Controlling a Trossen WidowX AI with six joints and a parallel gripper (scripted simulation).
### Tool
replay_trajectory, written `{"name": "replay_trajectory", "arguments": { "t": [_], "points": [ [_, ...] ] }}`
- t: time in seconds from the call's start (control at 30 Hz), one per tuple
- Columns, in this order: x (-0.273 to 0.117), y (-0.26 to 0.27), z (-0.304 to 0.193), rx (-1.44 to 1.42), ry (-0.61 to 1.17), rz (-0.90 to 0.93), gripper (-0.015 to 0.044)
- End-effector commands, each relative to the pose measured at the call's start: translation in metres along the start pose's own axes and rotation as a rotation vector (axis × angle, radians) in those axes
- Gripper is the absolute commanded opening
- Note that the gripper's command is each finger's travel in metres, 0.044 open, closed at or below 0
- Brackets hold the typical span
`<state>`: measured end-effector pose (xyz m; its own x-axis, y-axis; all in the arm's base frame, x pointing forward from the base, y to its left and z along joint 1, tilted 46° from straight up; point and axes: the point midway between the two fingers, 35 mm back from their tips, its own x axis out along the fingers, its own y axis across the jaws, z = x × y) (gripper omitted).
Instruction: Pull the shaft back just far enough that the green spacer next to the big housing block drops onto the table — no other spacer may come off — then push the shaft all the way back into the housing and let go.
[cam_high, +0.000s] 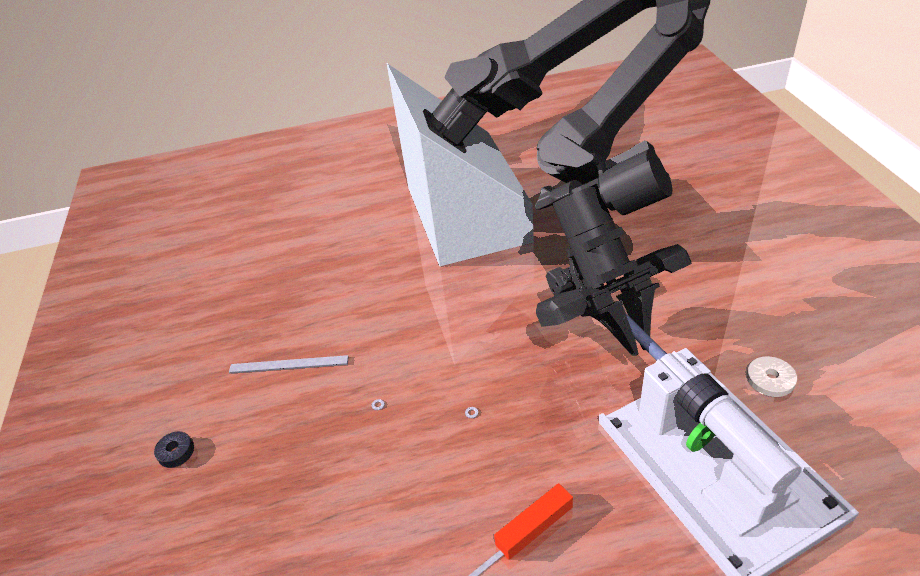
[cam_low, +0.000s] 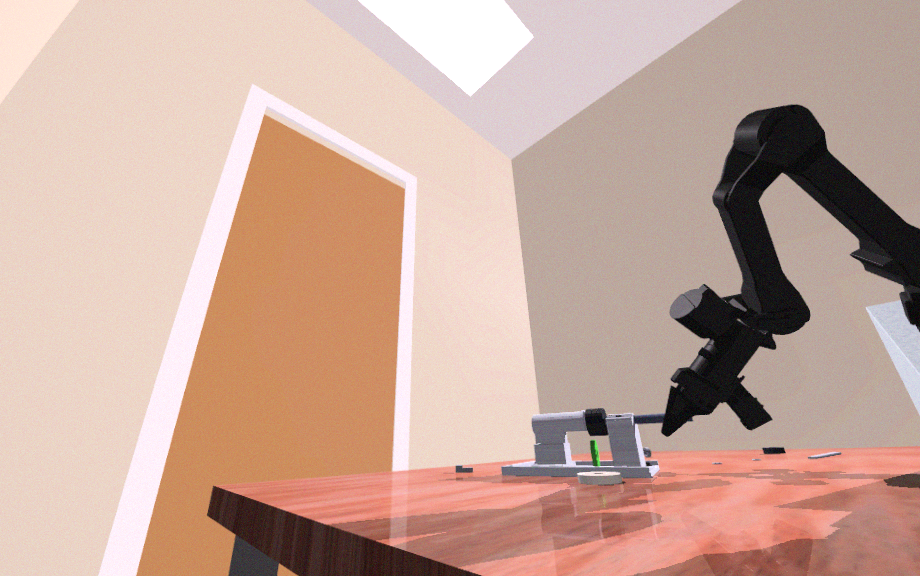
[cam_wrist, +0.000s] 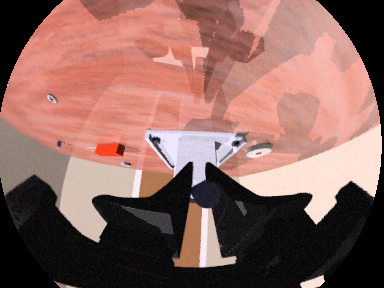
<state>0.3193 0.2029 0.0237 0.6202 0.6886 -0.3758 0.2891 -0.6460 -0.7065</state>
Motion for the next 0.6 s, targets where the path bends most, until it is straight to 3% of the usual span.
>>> {"name": "replay_trajectory", "arguments": {
  "t": [0.0, 0.57],
  "points": [
    [0.0014, -0.0002, -0.0019, 0.001, 0.003, -0.001, 0.0],
    [0.0052, -0.0003, -0.0058, 0.001, 0.003, -0.001, 0.0]
  ]
}}
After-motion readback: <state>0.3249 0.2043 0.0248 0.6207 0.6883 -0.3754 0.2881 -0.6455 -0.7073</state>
